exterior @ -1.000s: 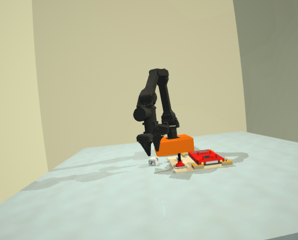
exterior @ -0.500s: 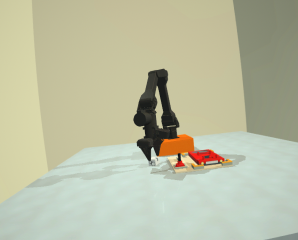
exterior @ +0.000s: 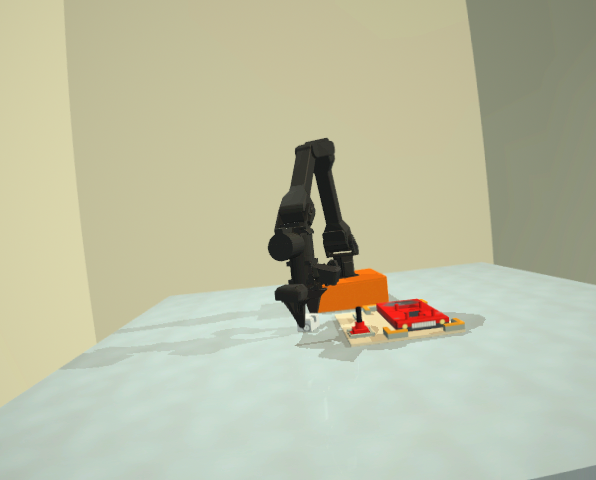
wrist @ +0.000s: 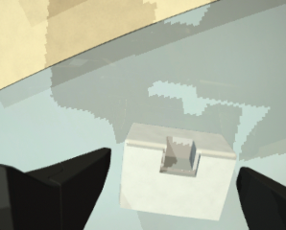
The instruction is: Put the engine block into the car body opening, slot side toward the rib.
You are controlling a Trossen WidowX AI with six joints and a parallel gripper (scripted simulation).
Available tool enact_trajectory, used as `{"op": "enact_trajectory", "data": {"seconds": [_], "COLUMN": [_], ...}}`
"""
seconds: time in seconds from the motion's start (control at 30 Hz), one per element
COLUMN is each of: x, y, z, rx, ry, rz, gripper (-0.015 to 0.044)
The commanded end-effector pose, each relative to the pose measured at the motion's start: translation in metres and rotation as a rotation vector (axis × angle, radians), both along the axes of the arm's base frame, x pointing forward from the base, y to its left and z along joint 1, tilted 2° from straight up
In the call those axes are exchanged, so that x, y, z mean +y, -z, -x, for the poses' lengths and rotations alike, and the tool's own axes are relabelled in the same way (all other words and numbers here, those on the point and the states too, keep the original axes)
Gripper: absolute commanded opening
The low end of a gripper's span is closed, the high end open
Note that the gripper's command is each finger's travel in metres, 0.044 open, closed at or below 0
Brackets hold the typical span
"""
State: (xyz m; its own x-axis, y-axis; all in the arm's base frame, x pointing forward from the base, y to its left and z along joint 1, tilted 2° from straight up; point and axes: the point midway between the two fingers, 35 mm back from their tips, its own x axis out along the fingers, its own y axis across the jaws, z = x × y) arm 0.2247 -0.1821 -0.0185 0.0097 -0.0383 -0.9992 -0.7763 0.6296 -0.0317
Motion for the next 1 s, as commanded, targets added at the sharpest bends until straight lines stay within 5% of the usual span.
{"op": "enact_trajectory", "data": {"seconds": [0.0, 0.27, 0.5, 0.97], "x": [0.0, 0.0, -0.002, -0.004], "y": [0.001, 0.001, -0.011, -0.053], "z": [0.001, 0.001, -0.001, -0.005], "rx": [0.005, 0.005, 0.005, 0.004], "ry": [-0.004, -0.004, -0.004, -0.004], "rz": [0.002, 0.002, 0.002, 0.003], "gripper": [0.023, 0.0177, 0.0, 0.0]}}
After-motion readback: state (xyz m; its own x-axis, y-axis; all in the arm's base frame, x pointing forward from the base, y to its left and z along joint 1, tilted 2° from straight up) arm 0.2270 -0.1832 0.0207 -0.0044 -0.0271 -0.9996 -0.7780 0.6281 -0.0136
